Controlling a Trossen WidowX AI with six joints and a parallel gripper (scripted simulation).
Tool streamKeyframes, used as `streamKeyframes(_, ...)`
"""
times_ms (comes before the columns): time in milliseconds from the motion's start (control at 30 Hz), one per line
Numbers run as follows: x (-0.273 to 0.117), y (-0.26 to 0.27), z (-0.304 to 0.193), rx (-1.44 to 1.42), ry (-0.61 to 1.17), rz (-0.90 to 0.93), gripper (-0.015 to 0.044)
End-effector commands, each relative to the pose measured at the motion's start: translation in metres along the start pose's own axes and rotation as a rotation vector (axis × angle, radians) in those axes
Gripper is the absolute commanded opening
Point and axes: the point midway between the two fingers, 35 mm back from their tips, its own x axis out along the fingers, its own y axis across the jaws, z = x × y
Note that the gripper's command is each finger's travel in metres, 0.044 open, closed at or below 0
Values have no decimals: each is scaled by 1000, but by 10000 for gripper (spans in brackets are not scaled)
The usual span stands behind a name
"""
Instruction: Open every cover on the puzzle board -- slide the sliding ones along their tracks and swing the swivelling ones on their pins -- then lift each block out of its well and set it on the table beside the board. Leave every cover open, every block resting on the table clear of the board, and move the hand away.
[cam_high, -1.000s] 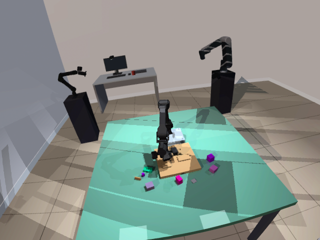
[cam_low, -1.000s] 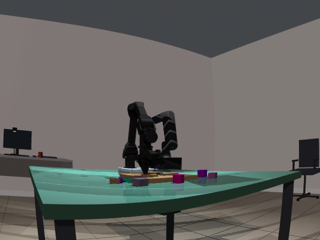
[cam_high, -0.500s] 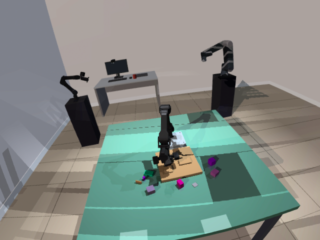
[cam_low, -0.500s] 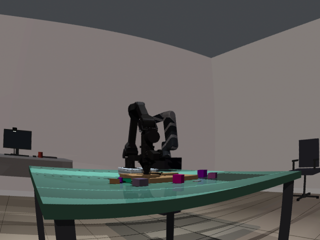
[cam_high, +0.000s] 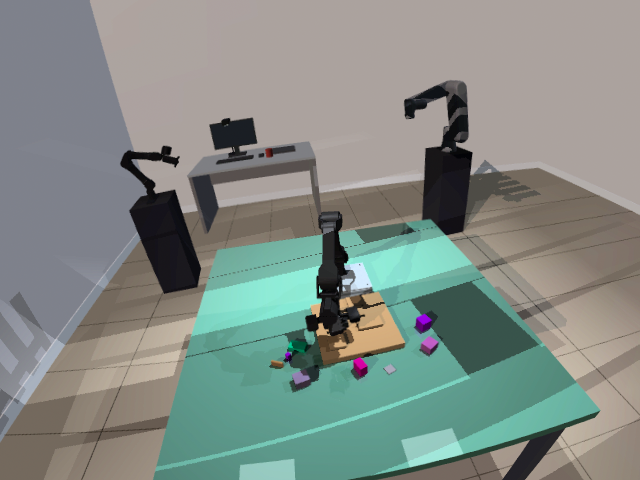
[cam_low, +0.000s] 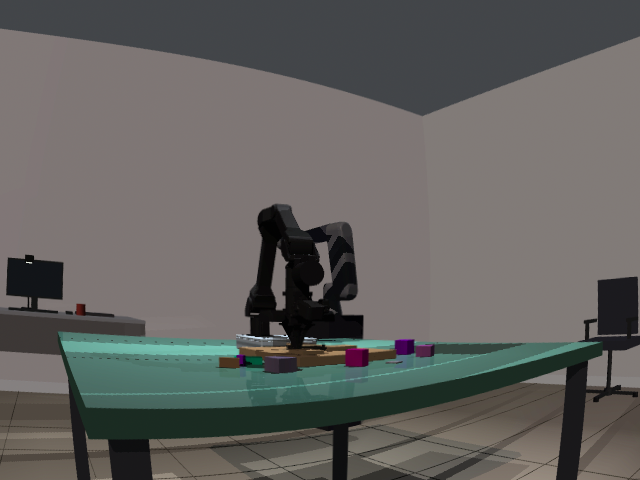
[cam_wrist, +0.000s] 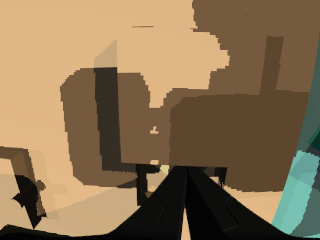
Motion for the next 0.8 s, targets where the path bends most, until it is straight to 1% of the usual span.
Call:
streamKeyframes(0,0,0,5,7,-3,2,0)
streamKeyframes(767,1,1,27,7,-5,2,0)
